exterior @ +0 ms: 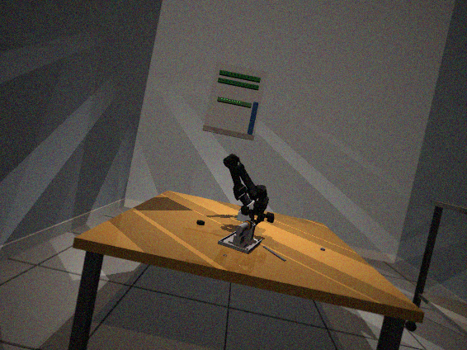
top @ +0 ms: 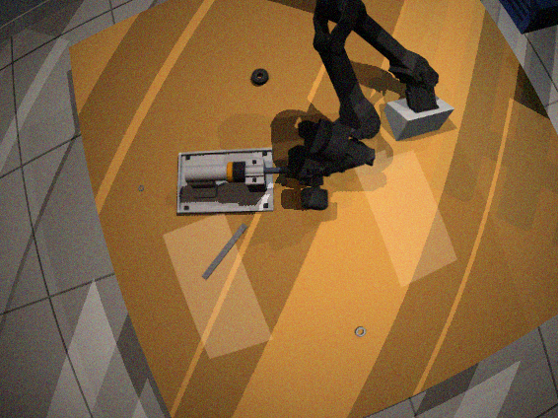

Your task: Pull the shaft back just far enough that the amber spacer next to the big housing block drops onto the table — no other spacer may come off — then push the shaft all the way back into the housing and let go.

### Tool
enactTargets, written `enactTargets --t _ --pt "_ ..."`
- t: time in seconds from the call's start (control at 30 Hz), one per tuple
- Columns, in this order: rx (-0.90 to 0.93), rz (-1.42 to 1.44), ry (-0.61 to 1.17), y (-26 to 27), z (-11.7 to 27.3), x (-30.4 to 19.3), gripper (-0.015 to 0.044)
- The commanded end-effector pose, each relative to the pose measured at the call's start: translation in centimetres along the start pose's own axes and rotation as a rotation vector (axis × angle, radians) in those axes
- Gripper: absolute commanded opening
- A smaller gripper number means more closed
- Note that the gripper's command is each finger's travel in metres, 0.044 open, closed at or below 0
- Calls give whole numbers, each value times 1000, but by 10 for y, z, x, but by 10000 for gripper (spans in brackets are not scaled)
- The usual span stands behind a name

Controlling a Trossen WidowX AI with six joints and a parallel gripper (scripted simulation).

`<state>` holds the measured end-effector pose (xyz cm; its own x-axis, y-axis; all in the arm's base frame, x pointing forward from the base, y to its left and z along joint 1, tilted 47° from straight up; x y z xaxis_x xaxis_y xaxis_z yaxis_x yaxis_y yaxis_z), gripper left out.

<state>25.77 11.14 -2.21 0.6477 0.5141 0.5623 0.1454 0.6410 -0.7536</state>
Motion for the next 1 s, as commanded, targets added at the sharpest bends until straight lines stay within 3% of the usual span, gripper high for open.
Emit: enactTargets --t 0.0,0.97 --pt "-4 -3 0 0 1 -1 0" --pt "-4 -3 0 0 4 -3 0"
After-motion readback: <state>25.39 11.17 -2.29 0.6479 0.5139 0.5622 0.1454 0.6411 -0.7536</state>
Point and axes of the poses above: the point midway between the two fingers, 35 mm back from their tips, its own z axis back along the fingers, its own y axis across the jaws, x = y × z, the point moved 10 cm from there along z, back along the fingers, and after that the axes turned 5 degrees about z, right-handed, at the moved point
